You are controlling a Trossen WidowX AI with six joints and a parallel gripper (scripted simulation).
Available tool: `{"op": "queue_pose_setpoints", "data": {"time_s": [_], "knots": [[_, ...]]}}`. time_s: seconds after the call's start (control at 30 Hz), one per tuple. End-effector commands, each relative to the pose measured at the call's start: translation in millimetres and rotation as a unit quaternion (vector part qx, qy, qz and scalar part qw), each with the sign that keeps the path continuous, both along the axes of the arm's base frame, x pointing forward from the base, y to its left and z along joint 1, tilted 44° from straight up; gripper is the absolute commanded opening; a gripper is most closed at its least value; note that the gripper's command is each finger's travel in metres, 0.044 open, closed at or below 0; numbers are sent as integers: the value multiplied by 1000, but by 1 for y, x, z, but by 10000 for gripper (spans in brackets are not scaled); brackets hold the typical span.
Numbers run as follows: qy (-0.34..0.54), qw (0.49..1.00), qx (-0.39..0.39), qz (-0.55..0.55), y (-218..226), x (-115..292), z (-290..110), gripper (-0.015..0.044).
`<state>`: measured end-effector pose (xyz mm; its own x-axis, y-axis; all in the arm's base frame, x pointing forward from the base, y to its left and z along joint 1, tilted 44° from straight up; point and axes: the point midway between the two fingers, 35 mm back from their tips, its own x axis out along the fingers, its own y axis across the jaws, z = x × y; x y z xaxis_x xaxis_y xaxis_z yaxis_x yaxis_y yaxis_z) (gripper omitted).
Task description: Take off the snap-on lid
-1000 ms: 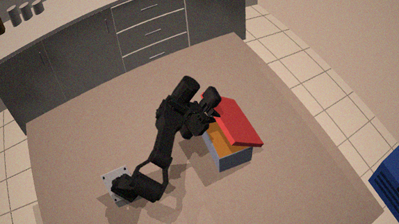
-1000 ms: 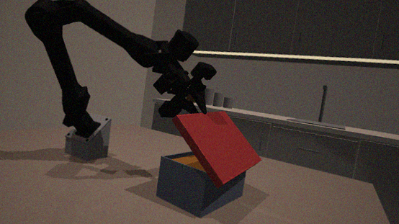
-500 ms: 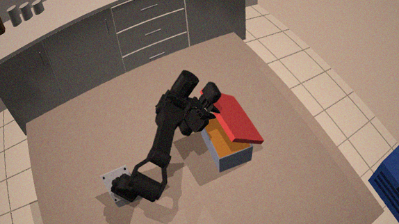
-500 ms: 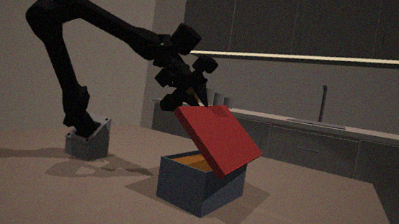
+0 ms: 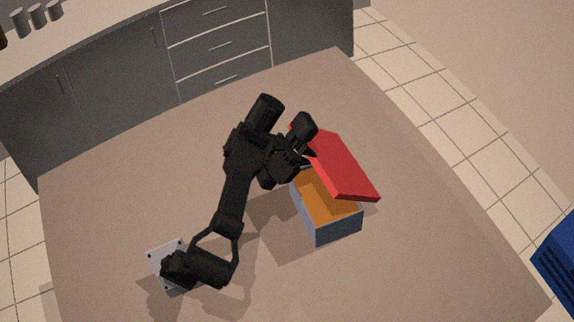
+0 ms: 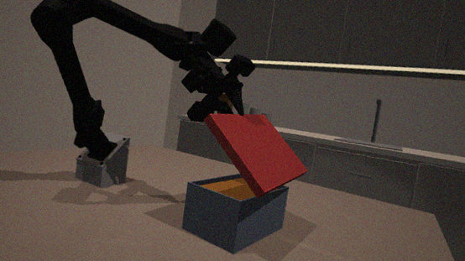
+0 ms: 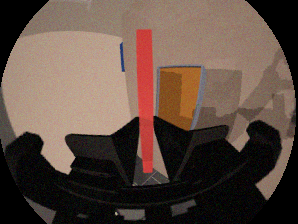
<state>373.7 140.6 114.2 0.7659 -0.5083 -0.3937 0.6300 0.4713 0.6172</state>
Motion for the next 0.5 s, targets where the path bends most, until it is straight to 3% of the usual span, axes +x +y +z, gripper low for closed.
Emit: {"op": "queue_pose_setpoints", "data": {"time_s": [0.0,0.47], "knots": [[-9,1000,6,1,5,2,7,0],[-9,1000,5,1,-16,-6,15,0]]}}
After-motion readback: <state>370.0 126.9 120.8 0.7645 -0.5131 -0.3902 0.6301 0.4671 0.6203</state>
